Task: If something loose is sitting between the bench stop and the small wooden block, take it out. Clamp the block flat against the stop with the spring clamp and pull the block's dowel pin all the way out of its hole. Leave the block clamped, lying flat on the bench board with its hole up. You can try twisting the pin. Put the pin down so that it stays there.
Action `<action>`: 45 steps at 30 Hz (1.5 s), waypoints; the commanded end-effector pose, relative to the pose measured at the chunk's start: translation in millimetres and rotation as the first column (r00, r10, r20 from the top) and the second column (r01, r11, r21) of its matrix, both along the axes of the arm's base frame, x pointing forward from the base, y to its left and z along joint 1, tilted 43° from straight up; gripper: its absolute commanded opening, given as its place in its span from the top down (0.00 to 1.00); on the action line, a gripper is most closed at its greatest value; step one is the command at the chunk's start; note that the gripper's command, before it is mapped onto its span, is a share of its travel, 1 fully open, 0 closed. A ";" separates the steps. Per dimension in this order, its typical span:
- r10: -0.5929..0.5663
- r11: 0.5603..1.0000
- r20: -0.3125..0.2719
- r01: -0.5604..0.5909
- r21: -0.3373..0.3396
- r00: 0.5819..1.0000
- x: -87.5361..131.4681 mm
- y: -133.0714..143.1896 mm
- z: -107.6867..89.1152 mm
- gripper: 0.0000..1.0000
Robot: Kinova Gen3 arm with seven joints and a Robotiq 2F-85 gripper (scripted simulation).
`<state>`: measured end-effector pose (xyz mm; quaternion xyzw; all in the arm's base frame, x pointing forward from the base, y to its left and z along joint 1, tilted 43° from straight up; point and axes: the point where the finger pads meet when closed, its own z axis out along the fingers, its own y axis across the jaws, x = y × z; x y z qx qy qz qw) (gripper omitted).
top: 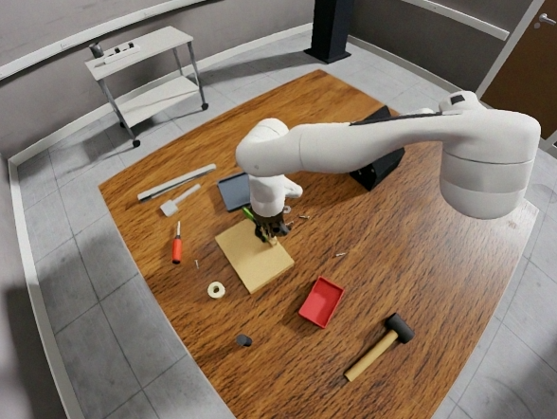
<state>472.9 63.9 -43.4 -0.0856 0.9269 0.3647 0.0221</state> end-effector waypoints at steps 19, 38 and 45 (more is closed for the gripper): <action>-0.010 1.000 -0.007 0.010 -0.001 1.000 0.6 -0.9 0.6 0.90; -0.017 1.000 -0.013 0.017 -0.001 1.000 0.6 -0.9 0.6 0.90; -0.019 1.000 -0.015 0.019 -0.001 1.000 0.6 -0.9 0.6 0.90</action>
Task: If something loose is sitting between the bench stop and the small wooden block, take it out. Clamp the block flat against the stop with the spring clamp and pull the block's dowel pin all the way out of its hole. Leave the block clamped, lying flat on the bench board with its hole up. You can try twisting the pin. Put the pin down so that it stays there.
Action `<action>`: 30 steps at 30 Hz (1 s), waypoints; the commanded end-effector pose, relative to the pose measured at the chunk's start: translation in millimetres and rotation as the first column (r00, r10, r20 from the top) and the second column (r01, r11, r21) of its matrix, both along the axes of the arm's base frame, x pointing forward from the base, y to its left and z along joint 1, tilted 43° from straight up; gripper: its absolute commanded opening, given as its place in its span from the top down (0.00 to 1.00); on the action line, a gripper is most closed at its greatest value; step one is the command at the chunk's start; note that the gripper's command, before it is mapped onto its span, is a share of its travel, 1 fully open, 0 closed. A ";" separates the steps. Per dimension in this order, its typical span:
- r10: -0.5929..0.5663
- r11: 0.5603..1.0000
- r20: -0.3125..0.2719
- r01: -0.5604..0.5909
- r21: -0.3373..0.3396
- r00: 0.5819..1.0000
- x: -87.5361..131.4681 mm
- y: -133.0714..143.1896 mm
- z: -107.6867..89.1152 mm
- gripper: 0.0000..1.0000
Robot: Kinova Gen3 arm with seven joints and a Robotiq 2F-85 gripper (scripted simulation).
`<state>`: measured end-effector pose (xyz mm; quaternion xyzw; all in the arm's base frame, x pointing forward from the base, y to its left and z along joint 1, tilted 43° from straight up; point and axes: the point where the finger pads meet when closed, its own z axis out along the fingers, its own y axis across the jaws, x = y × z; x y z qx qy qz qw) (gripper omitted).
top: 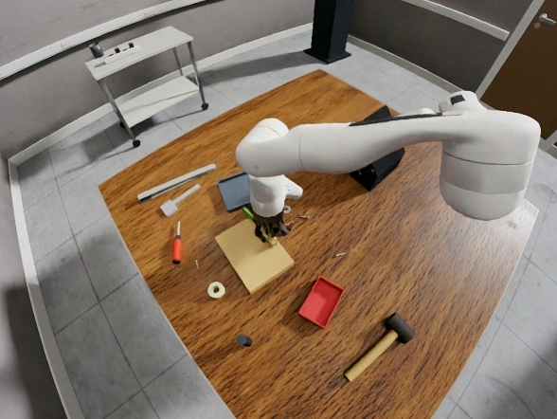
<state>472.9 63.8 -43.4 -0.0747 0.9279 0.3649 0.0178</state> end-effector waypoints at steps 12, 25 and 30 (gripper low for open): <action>-0.005 1.000 -0.002 0.005 -0.001 1.000 0.6 -0.9 0.6 0.90; -0.008 1.000 -0.005 0.008 -0.001 1.000 0.6 -0.9 0.6 0.90; -0.009 1.000 -0.006 0.009 -0.001 1.000 0.6 -0.9 0.6 0.90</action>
